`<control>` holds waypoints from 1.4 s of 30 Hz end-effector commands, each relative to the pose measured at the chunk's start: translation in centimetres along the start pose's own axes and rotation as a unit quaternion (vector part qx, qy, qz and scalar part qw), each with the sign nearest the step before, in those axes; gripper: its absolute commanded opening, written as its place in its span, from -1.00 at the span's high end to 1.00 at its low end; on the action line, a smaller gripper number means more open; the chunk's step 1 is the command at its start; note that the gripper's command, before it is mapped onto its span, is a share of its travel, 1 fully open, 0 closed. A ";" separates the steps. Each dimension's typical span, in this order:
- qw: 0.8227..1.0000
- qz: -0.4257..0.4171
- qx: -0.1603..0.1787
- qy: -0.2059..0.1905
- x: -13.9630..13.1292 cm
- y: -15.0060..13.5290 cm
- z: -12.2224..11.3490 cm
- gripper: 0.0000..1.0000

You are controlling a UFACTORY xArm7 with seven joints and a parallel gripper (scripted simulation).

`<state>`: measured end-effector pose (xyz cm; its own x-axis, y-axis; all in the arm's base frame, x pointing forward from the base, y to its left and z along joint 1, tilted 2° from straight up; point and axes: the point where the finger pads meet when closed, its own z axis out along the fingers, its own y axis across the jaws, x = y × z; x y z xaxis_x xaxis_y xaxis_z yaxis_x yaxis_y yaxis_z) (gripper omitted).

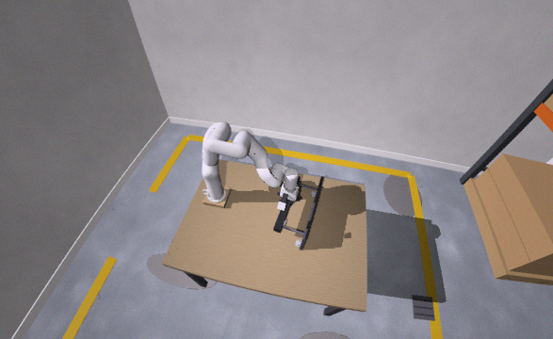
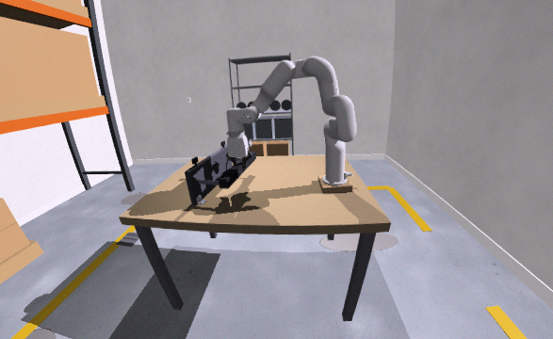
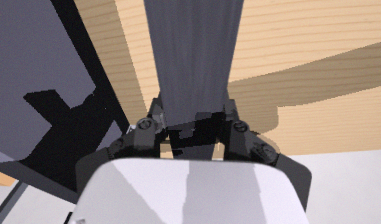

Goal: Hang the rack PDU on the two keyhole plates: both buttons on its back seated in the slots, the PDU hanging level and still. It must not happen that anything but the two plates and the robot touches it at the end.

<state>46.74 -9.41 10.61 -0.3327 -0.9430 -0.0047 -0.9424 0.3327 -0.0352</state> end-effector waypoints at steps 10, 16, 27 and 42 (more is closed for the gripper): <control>1.000 0.000 0.002 -0.001 0.0 -0.2 0.0 1.00; 1.000 0.000 0.002 -0.001 0.0 -0.2 0.2 1.00; 1.000 0.000 0.002 -0.001 0.0 -0.2 0.8 1.00; 1.000 0.000 0.002 -0.001 0.0 -0.2 1.3 1.00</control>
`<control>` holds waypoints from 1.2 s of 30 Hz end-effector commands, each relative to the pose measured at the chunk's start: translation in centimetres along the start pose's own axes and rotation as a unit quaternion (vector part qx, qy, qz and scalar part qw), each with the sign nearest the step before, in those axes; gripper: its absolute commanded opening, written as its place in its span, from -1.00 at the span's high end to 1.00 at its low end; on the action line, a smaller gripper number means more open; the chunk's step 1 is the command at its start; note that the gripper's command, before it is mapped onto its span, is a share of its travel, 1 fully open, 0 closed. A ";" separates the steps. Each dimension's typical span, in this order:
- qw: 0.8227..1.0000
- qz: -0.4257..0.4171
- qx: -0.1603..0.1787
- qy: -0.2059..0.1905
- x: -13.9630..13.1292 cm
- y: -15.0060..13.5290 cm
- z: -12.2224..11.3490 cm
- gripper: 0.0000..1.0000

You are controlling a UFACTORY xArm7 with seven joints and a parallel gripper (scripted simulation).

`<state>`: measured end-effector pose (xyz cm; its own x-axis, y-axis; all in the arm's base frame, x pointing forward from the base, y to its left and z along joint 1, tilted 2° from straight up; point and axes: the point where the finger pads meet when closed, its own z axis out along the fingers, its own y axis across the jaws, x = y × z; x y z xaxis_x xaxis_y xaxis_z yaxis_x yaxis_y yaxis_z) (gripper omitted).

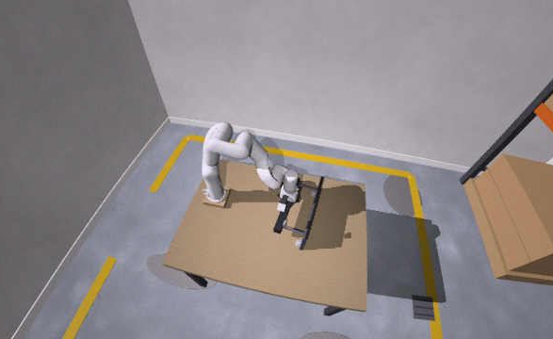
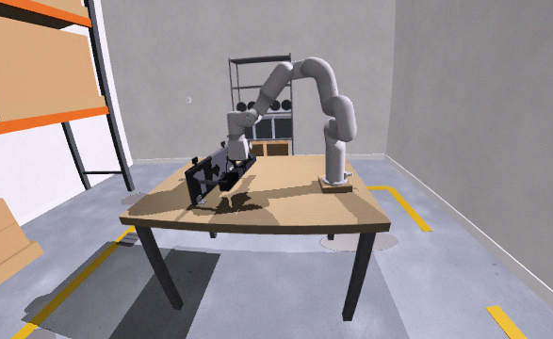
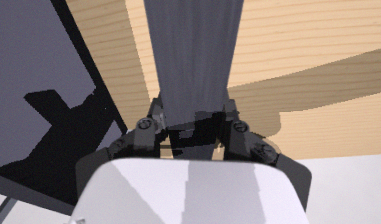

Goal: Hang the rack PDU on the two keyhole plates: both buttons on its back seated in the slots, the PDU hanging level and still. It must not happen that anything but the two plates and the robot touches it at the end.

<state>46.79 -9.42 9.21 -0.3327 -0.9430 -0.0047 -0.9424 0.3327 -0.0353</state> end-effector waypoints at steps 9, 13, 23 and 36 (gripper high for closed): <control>1.000 0.000 0.002 -0.001 0.0 -0.2 -0.1 1.00; 1.000 0.000 0.002 -0.001 0.0 -0.2 -0.1 1.00; 1.000 0.000 0.002 -0.001 0.0 -0.2 -0.1 -1.00; 1.000 0.000 0.002 -0.001 0.0 -0.2 -0.1 -1.00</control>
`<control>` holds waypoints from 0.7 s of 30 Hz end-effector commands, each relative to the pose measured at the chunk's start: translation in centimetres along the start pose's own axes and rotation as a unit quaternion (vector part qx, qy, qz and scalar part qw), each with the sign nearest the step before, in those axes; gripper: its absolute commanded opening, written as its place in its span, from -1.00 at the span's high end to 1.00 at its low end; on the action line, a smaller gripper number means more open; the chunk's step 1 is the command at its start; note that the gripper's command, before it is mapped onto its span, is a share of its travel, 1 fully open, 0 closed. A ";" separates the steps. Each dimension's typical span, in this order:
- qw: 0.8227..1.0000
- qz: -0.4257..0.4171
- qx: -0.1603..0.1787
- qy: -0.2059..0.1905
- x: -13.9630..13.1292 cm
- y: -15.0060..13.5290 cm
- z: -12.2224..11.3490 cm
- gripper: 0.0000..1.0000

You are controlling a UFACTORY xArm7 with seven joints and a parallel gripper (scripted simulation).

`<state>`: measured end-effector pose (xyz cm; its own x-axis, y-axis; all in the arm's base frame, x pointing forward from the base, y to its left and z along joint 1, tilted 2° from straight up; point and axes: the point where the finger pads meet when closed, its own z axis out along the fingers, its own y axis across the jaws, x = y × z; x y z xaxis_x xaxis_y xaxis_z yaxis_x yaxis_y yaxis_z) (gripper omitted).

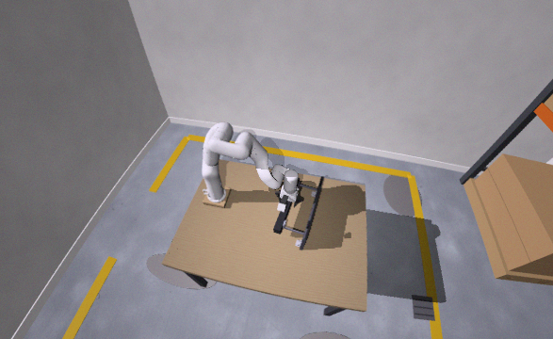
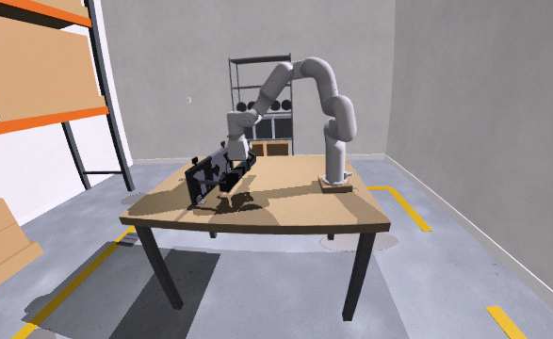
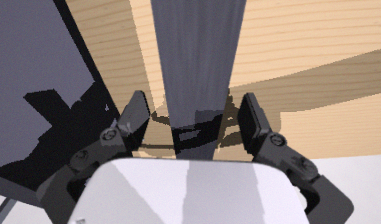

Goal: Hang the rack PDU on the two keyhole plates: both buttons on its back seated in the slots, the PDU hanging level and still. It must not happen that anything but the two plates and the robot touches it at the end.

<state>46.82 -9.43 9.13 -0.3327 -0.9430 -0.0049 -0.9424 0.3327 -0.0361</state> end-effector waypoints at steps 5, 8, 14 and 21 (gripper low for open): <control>1.000 0.000 0.002 0.000 0.0 -0.1 -0.2 -1.00; 1.000 0.000 0.002 0.000 0.0 -0.1 -0.2 -1.00; 1.000 0.000 0.002 0.000 0.0 -0.1 -0.2 -1.00; 1.000 0.000 0.002 0.000 0.0 -0.1 -0.2 -1.00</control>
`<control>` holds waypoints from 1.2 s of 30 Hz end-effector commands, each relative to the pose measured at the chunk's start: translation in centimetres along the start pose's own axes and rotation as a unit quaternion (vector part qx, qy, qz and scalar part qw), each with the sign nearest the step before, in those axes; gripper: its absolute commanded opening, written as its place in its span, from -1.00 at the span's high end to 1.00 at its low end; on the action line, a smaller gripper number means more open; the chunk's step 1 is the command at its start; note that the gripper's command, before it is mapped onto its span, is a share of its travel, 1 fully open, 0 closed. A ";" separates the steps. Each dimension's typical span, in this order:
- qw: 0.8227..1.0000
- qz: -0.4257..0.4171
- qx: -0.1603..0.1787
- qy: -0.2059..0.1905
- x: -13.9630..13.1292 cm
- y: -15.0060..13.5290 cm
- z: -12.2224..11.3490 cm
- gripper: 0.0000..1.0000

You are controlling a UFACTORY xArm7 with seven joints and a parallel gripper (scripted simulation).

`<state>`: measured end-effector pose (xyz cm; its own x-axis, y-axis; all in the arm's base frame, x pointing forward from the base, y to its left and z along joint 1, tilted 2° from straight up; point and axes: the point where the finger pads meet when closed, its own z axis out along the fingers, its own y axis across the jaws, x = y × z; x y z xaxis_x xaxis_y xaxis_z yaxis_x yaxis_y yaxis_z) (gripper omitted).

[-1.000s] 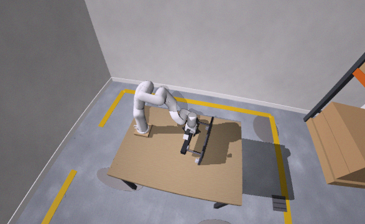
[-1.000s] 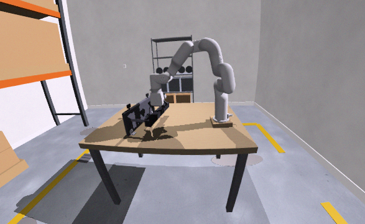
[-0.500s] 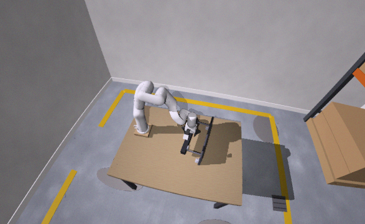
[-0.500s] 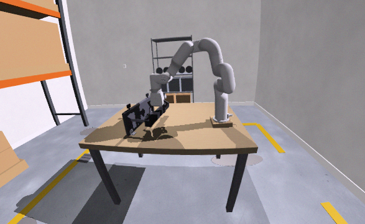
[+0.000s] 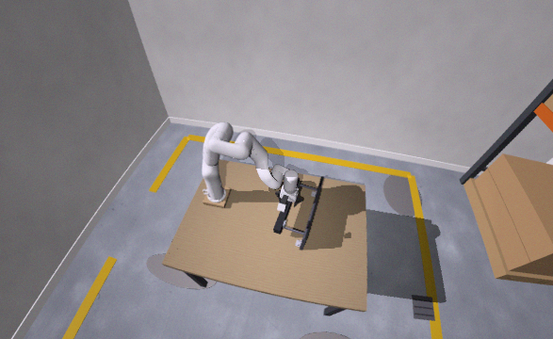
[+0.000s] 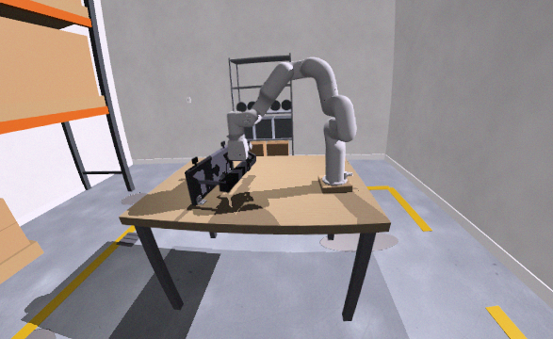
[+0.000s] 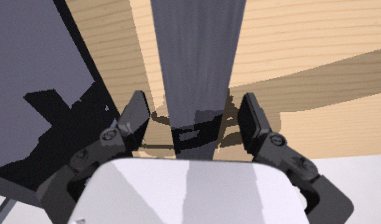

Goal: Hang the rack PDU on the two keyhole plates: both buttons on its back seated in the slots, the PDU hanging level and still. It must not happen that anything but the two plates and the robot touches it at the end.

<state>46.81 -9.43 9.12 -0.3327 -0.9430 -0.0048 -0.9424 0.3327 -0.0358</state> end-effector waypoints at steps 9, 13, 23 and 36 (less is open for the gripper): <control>1.000 0.000 0.002 -0.001 0.0 -0.1 -2.4 -1.00; 1.000 0.000 0.002 -0.001 0.0 -0.1 -4.4 -1.00; 1.000 0.000 0.002 0.000 0.0 -0.1 -6.5 -1.00; 1.000 0.000 0.002 0.000 0.0 0.4 -6.6 -1.00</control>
<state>46.36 -9.31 15.48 -0.3328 -0.9430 -0.0046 -0.9424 0.3327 -0.0354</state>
